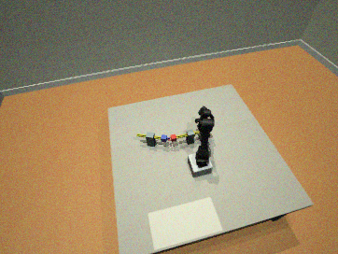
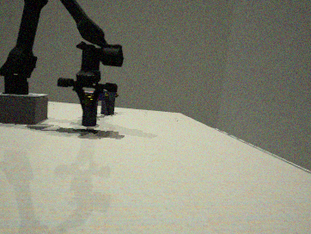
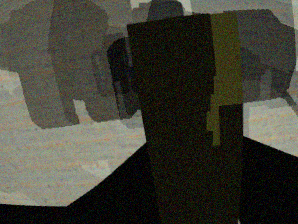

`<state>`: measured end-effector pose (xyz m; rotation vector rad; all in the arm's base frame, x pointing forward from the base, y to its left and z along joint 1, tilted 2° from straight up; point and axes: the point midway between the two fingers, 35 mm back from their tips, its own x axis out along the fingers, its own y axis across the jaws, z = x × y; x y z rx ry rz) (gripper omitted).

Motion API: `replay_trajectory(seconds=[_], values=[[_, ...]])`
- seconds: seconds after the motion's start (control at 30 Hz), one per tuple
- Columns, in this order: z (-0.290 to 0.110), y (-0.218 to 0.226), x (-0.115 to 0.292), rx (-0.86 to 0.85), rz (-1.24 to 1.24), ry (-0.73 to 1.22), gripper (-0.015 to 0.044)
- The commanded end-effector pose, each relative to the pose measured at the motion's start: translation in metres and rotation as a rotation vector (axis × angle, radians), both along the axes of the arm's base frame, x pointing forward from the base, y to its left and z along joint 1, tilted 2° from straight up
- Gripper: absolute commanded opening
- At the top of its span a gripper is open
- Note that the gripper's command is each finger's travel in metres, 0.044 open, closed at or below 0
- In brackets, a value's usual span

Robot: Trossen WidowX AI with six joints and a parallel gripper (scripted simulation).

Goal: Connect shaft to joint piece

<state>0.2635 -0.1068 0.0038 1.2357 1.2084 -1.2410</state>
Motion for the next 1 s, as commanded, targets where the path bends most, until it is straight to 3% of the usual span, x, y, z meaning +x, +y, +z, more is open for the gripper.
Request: replay_trajectory(seconds=[0.0, 0.3, 0.73, 0.97], values=[[0.000, 0.000, 0.000, 0.000, 0.001, -0.001, 0.0198], [0.000, 0.000, 0.000, 0.000, 0.001, -0.001, 0.0434], [0.000, 0.000, 0.000, 0.000, 0.001, -0.001, 0.0440], [0.029, -0.001, 0.001, 0.000, 0.000, -0.004, 0.0440]])
